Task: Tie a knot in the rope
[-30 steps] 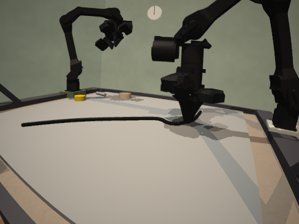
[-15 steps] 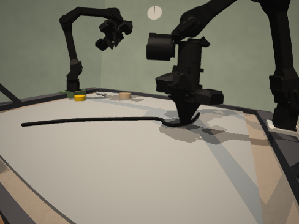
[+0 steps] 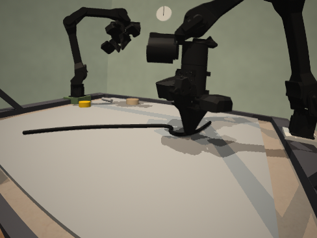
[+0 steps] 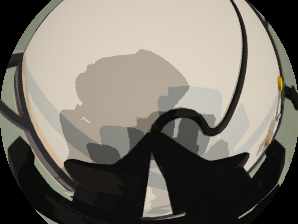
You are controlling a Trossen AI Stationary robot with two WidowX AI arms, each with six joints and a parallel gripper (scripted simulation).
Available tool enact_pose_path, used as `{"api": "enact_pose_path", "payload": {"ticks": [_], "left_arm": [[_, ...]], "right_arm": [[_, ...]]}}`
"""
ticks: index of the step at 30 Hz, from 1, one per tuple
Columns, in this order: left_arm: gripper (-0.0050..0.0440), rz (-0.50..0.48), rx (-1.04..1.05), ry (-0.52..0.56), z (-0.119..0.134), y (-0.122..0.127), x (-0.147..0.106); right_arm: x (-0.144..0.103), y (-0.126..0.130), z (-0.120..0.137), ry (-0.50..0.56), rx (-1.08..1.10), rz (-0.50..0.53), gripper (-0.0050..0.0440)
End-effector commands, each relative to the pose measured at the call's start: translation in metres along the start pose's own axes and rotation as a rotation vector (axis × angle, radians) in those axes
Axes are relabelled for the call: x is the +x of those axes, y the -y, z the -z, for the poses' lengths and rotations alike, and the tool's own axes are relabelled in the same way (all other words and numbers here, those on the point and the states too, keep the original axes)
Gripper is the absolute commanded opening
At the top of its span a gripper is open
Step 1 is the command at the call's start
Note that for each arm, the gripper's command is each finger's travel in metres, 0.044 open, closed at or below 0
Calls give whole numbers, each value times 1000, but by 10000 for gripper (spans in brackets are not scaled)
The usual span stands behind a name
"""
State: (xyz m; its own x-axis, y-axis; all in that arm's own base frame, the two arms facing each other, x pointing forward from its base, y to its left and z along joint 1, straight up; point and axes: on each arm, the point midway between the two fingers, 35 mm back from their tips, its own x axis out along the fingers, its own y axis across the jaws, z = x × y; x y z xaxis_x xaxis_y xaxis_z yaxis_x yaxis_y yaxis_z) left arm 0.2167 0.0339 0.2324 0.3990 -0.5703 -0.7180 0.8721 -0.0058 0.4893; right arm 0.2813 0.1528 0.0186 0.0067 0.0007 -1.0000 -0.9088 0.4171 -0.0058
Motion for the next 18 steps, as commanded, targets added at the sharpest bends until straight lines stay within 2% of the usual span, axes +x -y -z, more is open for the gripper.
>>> {"api": "enact_pose_path", "payload": {"ticks": [1, 18], "left_arm": [[85, -8, 5, -4, -2, -1, -2], [85, -8, 5, -4, -2, -1, -2]], "right_arm": [[-5, 1, -9, 16, 2, 9, 30], [-6, 0, -35, 18, 2, 8, 30]]}}
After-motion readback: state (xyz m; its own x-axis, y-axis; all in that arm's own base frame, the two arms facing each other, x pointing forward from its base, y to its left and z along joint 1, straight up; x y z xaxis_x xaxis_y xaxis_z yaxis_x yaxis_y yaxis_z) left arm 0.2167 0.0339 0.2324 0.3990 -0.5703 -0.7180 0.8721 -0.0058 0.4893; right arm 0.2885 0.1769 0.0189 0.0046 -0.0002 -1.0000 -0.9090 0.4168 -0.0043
